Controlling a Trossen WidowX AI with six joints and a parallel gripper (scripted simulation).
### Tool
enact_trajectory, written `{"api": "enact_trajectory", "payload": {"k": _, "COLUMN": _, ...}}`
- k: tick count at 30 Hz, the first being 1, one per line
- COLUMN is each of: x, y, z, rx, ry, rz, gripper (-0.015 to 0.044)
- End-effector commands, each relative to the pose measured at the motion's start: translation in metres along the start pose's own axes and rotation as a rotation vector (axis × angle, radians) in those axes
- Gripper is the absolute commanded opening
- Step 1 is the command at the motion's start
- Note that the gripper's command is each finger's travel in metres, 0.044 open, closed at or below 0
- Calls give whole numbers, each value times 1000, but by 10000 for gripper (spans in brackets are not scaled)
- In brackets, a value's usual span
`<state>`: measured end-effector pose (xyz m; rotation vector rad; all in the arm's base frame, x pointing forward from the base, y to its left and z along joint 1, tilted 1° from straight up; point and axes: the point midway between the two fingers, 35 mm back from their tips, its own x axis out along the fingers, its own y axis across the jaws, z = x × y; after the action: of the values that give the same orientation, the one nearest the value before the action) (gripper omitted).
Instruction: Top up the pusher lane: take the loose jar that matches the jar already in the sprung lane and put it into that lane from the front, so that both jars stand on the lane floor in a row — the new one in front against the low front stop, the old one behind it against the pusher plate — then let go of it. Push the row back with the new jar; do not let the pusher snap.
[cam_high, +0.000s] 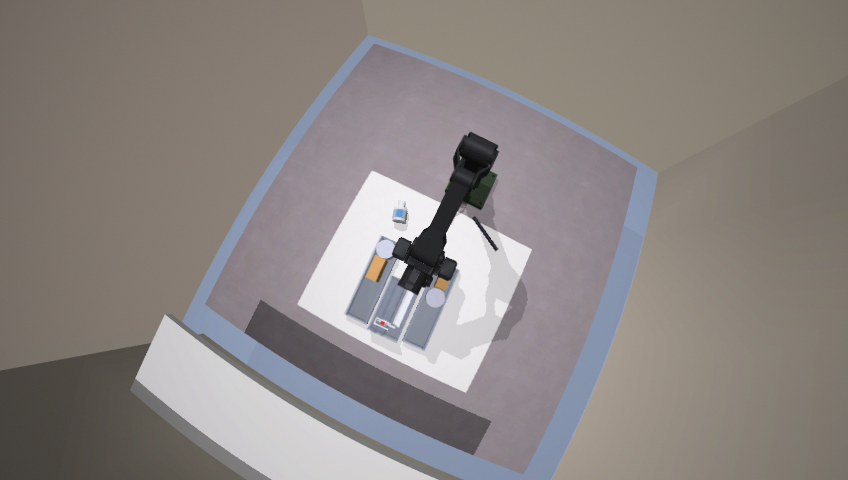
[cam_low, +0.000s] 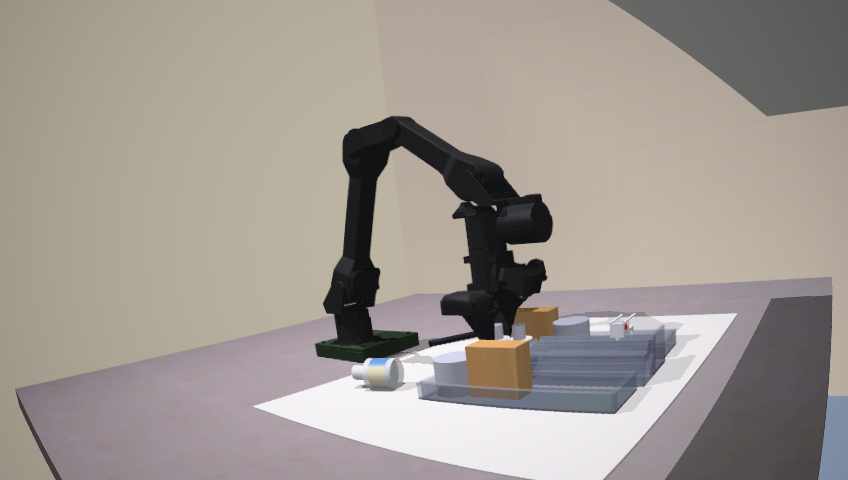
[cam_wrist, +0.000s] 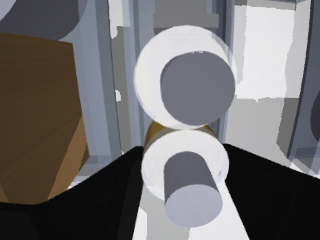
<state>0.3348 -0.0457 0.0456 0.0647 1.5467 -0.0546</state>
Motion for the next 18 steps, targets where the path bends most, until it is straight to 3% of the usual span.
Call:
{"api": "enact_trajectory", "payload": {"k": 1, "x": 0, "y": 0, "z": -1, "rx": 1, "ry": 1, "rz": 3, "gripper": 0}}
{"api": "enact_trajectory", "payload": {"k": 4, "x": 0, "y": 0, "z": -1, "rx": 1, "ry": 1, "rz": 3, "gripper": 0}}
{"api": "enact_trajectory", "payload": {"k": 15, "x": 0, "y": 0, "z": 0, "rx": 1, "ry": 1, "rz": 3, "gripper": 288}}
{"api": "enact_trajectory", "payload": {"k": 18, "x": -1, "y": 0, "z": 0, "rx": 1, "ry": 1, "rz": 3, "gripper": 288}}
